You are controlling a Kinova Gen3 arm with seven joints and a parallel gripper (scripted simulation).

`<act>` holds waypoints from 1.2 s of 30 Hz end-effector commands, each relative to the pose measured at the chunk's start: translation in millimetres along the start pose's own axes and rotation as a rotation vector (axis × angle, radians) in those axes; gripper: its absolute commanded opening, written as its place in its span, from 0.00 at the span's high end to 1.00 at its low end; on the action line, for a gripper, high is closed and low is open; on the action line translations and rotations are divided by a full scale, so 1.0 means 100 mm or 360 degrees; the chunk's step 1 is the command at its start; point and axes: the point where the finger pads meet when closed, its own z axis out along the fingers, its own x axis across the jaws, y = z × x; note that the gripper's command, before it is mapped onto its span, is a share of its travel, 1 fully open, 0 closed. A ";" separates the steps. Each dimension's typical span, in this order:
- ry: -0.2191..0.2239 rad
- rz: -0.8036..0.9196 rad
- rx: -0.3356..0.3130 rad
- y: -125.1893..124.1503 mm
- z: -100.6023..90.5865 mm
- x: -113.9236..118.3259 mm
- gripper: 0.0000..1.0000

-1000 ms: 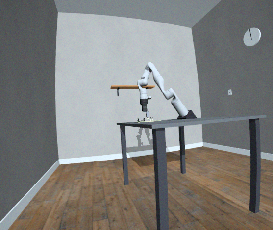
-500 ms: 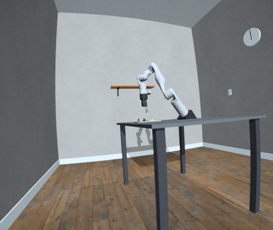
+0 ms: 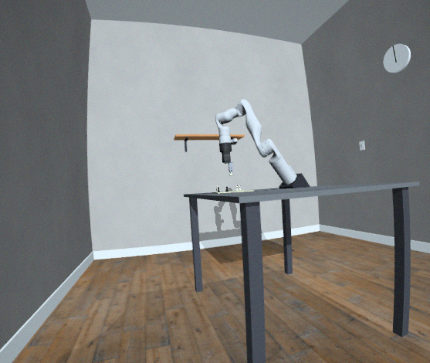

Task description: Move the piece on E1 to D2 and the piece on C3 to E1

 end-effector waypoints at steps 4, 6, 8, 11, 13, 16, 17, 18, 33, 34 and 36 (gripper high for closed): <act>0.0002 0.0005 -0.0005 0.01 -0.01 0.00 1.00; 0.0002 0.0005 -0.0005 0.01 -0.01 0.00 1.00; 0.0002 0.0005 -0.0005 0.01 -0.01 0.00 1.00; 0.0001 -0.0008 -0.0004 0.09 -0.02 0.07 1.00; 0.0000 -0.0040 -0.0003 0.27 -0.03 0.25 1.00; -0.0001 -0.0061 -0.0003 0.38 -0.03 0.37 1.00; -0.0001 -0.0082 -0.0004 0.49 -0.03 0.50 1.00; 0.0000 -0.0102 -0.0005 0.58 -0.03 0.62 1.00; 0.0001 -0.0134 -0.0007 0.72 -0.02 0.82 1.00; 0.0001 -0.0134 -0.0007 0.72 -0.02 0.82 1.00; 0.0001 -0.0134 -0.0007 0.72 -0.01 0.82 1.00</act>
